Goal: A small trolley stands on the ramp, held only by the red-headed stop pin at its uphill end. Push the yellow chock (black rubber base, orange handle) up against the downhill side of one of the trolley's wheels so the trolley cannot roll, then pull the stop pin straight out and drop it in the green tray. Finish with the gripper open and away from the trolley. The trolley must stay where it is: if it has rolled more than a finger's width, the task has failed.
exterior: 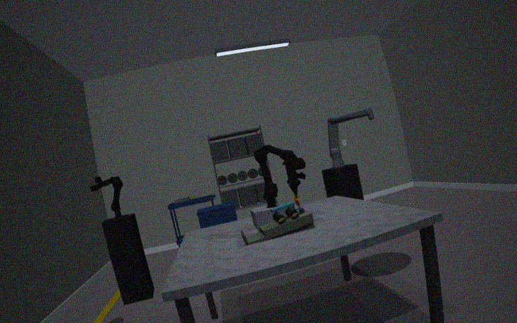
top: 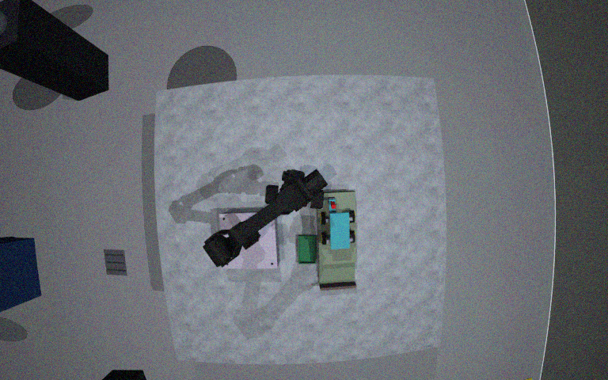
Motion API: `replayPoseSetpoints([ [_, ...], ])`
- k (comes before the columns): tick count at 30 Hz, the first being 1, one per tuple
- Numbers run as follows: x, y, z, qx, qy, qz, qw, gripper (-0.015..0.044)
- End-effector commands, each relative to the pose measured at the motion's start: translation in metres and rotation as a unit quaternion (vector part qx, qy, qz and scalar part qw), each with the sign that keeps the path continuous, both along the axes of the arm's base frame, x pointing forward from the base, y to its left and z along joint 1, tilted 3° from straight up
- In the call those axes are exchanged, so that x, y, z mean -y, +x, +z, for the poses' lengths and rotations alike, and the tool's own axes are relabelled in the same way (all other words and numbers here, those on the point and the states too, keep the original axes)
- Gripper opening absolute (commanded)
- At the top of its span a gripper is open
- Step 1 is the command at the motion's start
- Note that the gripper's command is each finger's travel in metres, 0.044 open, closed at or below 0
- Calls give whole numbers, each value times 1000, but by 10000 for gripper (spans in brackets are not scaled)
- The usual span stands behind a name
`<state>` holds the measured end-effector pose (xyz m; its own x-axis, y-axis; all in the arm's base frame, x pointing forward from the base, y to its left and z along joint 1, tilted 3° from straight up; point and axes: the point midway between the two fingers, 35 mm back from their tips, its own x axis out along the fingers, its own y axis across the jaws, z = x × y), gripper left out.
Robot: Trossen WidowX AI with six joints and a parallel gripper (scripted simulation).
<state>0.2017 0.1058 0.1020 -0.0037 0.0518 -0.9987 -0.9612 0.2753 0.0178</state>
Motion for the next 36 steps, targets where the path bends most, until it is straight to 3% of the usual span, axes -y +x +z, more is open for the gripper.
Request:
replayPoseSetpoints([
  [1, 0, 1, 2, 0, 0, -70, 998, 0],
  [18, 0, 1, 2, -14, 0, -349, 937, 0],
  [36, 0, 1, 2, -26, 1, -612, 791, 0],
])
